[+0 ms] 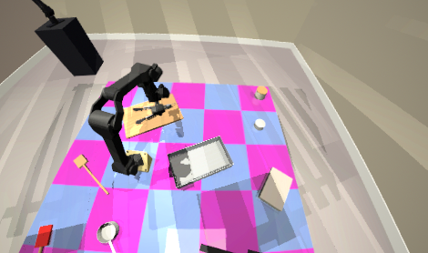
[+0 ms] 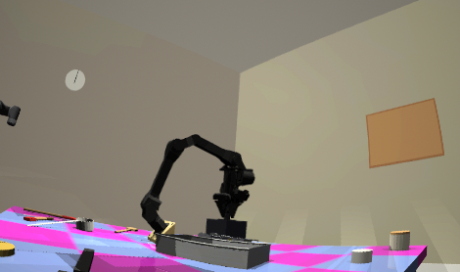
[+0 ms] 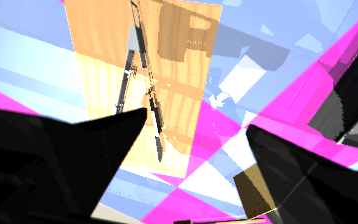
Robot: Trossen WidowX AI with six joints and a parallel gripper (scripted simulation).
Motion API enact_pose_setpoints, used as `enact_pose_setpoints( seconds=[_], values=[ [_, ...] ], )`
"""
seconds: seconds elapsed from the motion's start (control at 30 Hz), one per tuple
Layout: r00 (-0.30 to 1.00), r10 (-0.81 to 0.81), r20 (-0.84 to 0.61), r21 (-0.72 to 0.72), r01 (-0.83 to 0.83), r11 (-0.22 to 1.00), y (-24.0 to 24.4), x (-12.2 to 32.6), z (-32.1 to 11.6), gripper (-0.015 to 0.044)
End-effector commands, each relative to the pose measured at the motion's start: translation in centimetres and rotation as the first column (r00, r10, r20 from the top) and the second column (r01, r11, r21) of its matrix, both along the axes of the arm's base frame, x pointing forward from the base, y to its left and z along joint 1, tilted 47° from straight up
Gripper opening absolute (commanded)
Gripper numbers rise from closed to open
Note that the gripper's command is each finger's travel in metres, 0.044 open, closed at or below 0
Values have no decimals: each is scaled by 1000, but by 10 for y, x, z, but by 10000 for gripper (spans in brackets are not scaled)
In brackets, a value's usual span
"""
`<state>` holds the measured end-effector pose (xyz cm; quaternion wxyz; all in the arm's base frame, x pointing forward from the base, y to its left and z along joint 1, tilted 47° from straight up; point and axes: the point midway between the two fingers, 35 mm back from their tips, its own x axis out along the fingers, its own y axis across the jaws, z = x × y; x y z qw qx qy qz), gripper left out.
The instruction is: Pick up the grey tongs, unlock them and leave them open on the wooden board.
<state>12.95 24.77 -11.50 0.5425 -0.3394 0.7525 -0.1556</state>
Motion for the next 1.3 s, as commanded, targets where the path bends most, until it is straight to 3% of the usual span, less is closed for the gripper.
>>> enact_pose_setpoints(
  seconds=[0.0,0.27,0.5,1.27],
  values=[
    [1000,2,-5,-13,-2,1000,-19,16,43,440],
    [1000,1,-4,-11,-1,1000,-16,18,49,440],
    [1000,-8,5,5,8,1000,13,24,80,440],
    [1000,-8,5,5,8,1000,13,24,80,440]
  ],
)
